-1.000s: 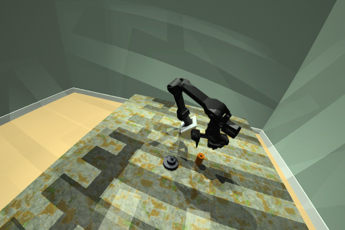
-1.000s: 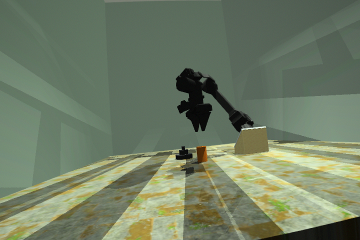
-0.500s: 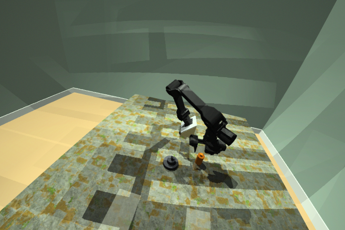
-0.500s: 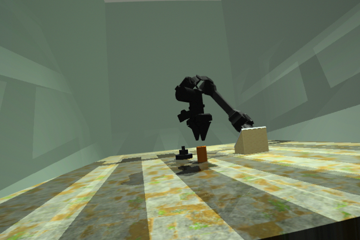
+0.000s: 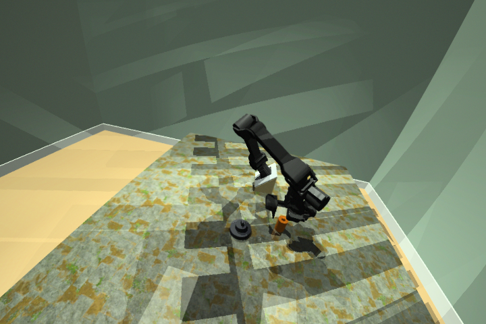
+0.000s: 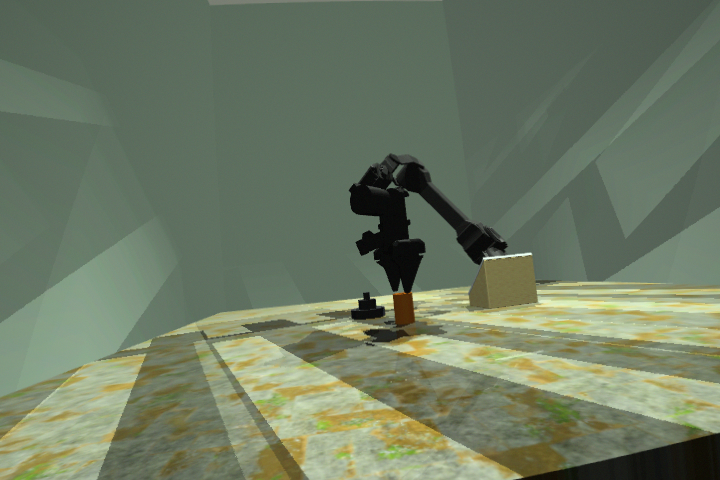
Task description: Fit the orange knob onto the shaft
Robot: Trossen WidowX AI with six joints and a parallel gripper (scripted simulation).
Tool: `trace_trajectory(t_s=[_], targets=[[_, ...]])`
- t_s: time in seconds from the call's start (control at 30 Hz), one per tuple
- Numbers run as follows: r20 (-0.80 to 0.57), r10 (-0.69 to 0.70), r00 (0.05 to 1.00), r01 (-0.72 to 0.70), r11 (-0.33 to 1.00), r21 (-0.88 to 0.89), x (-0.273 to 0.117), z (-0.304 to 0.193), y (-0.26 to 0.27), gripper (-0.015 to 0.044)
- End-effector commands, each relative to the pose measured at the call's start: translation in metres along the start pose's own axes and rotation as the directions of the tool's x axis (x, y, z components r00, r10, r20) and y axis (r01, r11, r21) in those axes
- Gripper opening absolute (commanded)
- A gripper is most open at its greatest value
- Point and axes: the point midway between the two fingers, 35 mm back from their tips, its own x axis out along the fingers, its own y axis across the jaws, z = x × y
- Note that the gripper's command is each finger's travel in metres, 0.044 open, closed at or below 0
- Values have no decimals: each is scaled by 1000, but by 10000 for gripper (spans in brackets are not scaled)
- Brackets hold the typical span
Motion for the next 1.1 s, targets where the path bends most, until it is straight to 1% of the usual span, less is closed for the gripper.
trace_trajectory(t_s=[0.0,1.0,1.07], targets=[[0,-6,1000,6,1000,-8,9,-1,0,440],[0,-10,1000,10,1000,-7,55,-3,-2,440],[0,-10,1000,10,1000,-7,55,-3,-2,387]])
